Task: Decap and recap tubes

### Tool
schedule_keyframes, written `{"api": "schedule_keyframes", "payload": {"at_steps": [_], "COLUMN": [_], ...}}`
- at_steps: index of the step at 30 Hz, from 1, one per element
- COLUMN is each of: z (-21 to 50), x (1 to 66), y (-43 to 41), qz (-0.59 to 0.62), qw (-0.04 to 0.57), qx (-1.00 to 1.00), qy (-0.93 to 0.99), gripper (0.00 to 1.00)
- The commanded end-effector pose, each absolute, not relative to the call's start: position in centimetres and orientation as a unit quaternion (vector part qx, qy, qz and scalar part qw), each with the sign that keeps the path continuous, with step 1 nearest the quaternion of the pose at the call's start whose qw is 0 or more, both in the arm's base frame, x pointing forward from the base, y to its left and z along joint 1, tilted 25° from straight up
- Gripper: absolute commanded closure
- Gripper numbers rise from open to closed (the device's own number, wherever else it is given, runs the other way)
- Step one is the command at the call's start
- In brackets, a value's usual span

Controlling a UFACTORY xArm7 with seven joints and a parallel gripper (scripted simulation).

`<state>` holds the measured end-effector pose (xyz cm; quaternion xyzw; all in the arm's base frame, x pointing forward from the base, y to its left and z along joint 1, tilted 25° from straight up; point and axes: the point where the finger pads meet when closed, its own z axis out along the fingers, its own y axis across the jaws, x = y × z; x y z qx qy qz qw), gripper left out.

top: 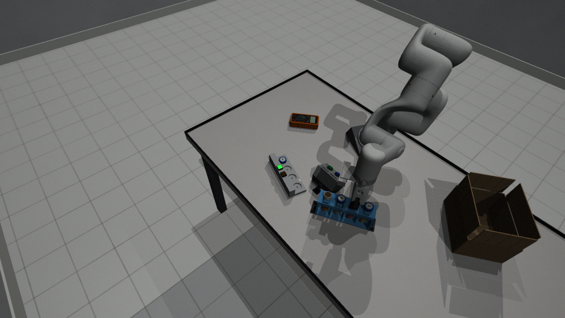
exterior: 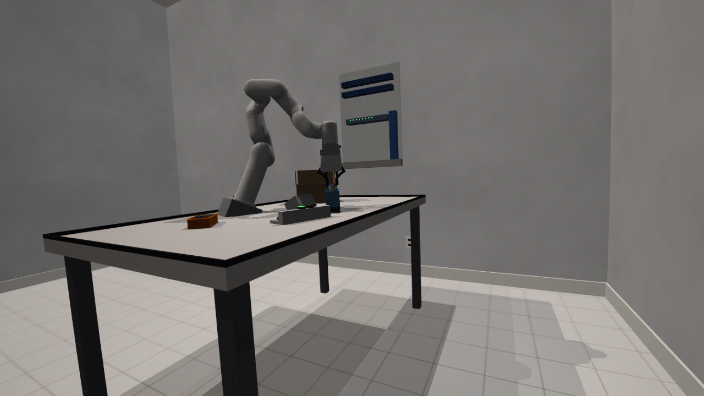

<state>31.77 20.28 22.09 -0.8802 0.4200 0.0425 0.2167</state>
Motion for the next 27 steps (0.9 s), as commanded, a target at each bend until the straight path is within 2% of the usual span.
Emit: {"api": "schedule_keyframes", "payload": {"at_steps": [1, 11, 12, 27], "z": [22.25, 22.25, 22.25, 23.07], "x": [31.88, 31.88, 31.88, 31.78], "y": [20.33, 20.33, 20.33, 19.96], "qz": [0.062, 0.071, 0.071, 0.071], "qw": [0.208, 0.205, 0.205, 0.205], "qx": [-0.822, -0.797, -0.797, -0.797], "qy": [0.527, 0.564, 0.564, 0.564], "gripper": [1.0, 1.0, 0.54, 0.54]}}
